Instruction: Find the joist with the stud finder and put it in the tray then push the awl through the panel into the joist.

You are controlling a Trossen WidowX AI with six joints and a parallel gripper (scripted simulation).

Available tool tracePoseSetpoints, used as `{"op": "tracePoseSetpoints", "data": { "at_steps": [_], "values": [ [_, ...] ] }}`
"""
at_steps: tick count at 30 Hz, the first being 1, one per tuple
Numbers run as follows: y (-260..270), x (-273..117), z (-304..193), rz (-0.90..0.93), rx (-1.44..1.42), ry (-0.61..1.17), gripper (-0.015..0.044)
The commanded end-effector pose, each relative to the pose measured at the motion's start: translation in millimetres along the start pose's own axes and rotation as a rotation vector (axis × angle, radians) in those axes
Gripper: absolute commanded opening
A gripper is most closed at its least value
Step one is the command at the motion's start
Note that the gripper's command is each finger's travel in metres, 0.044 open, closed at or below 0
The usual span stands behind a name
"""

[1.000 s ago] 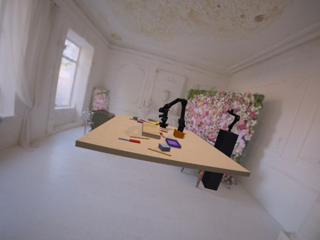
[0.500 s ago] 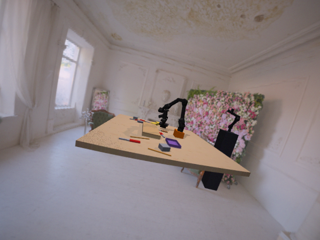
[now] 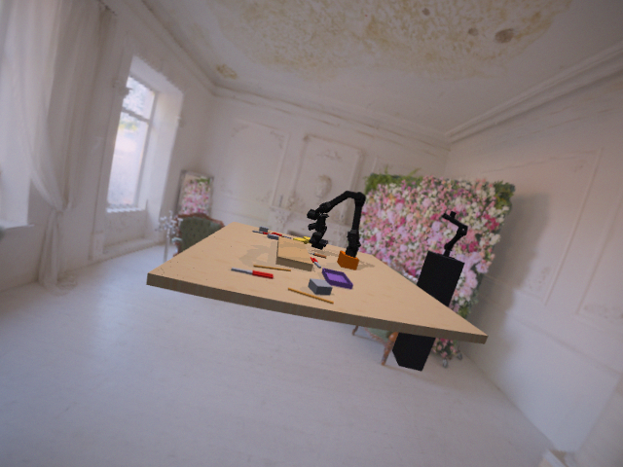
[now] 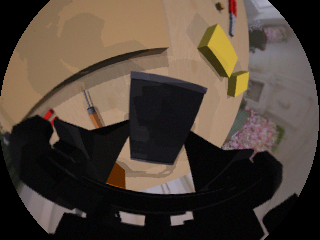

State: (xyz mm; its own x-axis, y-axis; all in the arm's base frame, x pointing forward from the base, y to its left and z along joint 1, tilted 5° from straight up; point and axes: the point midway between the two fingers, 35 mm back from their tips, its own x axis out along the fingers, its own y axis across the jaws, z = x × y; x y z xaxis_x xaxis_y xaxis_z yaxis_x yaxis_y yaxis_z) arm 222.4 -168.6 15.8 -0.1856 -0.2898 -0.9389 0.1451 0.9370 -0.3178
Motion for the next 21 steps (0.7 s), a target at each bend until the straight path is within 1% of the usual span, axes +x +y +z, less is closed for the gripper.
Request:
{"op": "tracePoseSetpoints", "data": {
  "at_steps": [1,21],
  "values": [
    [1.0,0.6,-0.1,-0.038,0.006,0.003,0.0000],
    [6.2,1.2,-0.1,-0.210,0.020,0.001,0.0000]
  ]
}}
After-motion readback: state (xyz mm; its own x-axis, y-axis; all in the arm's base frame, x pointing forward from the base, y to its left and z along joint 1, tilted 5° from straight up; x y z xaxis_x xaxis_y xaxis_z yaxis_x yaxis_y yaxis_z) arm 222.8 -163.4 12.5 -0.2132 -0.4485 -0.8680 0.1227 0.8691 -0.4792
